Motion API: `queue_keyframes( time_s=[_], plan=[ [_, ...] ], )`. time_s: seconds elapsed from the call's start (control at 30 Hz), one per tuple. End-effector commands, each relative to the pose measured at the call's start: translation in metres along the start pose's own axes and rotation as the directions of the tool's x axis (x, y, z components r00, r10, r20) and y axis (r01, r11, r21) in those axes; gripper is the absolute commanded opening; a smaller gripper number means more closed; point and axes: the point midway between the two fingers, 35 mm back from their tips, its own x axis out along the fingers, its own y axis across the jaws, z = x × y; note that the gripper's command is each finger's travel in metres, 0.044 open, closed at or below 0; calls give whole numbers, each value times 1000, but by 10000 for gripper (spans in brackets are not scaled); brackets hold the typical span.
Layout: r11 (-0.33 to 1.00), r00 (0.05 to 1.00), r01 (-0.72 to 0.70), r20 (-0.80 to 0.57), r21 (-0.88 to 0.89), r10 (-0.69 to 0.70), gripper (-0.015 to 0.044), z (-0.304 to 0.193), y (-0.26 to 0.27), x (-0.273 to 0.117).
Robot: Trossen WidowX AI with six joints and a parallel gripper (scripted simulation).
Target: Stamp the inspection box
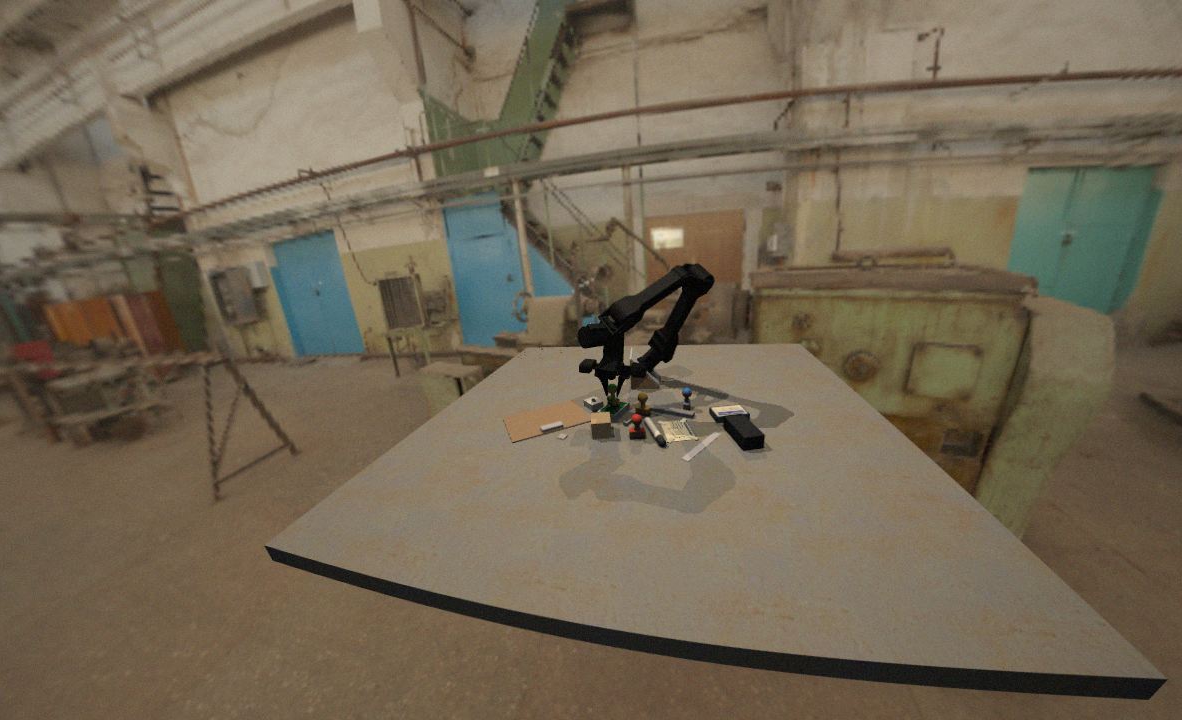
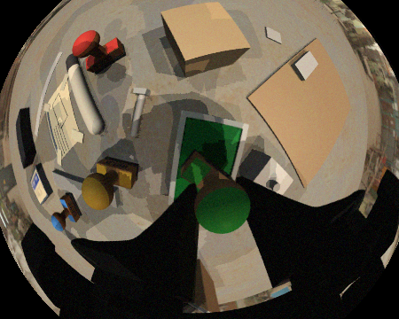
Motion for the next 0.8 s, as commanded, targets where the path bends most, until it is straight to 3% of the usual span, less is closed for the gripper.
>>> queue_keyframes(
  time_s=[0.0, 0.77],
  plan=[
    [1000, 1000, 7, 0, -7, -7, 0, 1, -1, -7],
    [1000, 1000, 8, 0, -7, -8, 0, 3, -4, -44]
  ],
)
